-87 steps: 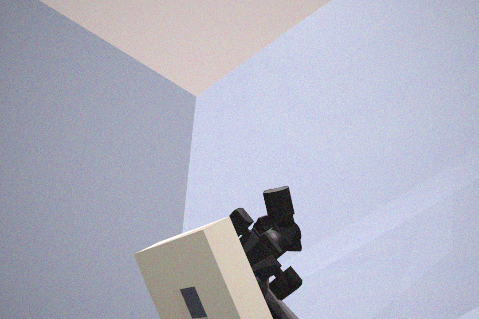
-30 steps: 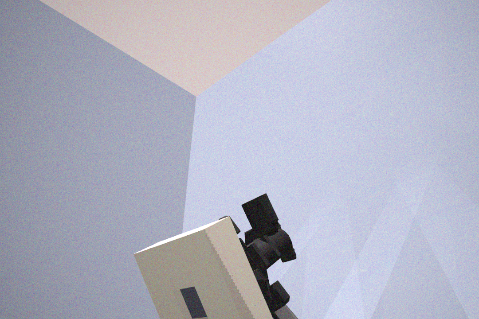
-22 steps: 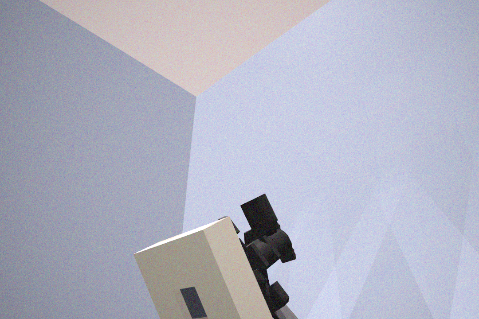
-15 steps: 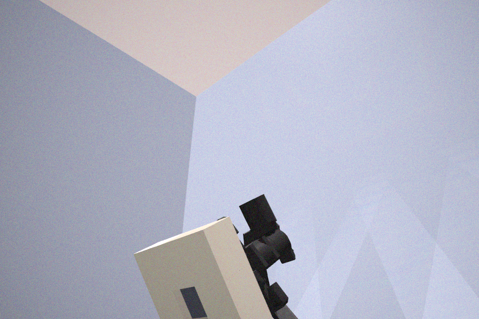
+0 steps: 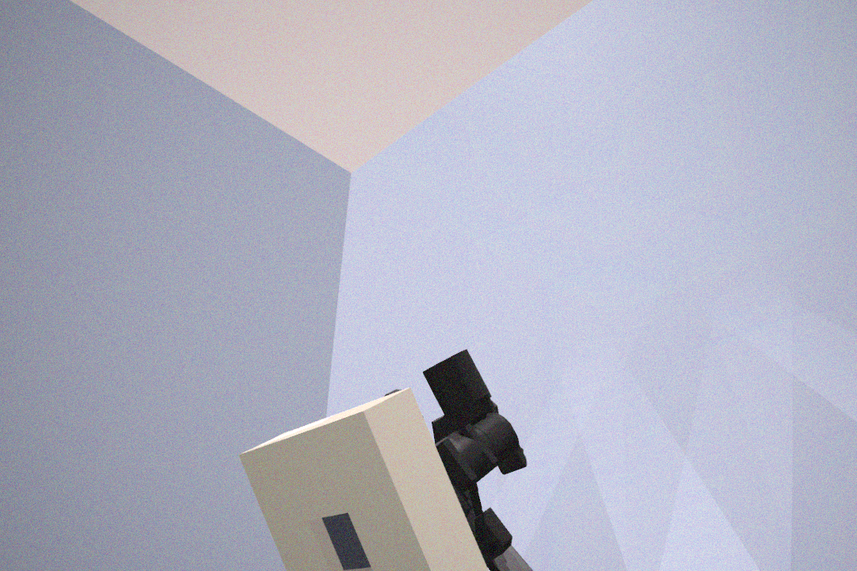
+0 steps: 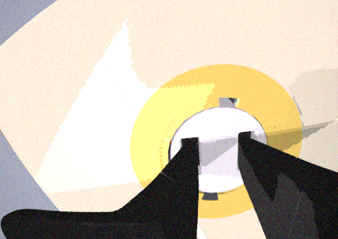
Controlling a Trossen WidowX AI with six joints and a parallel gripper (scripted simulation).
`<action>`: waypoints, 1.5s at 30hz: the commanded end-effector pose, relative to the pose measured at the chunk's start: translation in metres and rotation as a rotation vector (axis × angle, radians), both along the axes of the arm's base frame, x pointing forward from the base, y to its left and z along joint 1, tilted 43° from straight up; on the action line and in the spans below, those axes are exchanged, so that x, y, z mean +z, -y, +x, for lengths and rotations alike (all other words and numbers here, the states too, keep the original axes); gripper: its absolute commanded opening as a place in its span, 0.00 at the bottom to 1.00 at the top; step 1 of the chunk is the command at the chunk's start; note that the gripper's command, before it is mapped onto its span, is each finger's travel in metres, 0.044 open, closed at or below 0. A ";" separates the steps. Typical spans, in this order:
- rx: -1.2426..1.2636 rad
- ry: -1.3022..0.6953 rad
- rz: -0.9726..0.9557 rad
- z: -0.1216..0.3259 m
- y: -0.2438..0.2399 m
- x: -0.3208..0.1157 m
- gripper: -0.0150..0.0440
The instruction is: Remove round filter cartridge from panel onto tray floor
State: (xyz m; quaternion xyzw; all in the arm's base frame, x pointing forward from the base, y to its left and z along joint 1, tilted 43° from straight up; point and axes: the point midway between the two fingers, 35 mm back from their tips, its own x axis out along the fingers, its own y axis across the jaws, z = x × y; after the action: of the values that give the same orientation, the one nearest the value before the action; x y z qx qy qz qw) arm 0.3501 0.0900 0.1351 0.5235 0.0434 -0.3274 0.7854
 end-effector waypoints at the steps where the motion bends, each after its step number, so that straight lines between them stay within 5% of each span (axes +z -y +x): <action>1: 0.002 -0.002 0.003 0.003 0.002 -0.001 0.42; 8: 0.002 -0.002 0.003 0.004 0.002 -0.002 0.42; 22: 0.009 -0.009 -0.015 0.002 0.001 -0.001 0.25; 45: 0.328 -0.371 -0.615 0.005 0.003 -0.002 0.25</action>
State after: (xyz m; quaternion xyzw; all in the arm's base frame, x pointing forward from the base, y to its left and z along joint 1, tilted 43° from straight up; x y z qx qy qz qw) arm 0.3515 0.0893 0.1335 0.2308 0.1491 -0.2938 0.9155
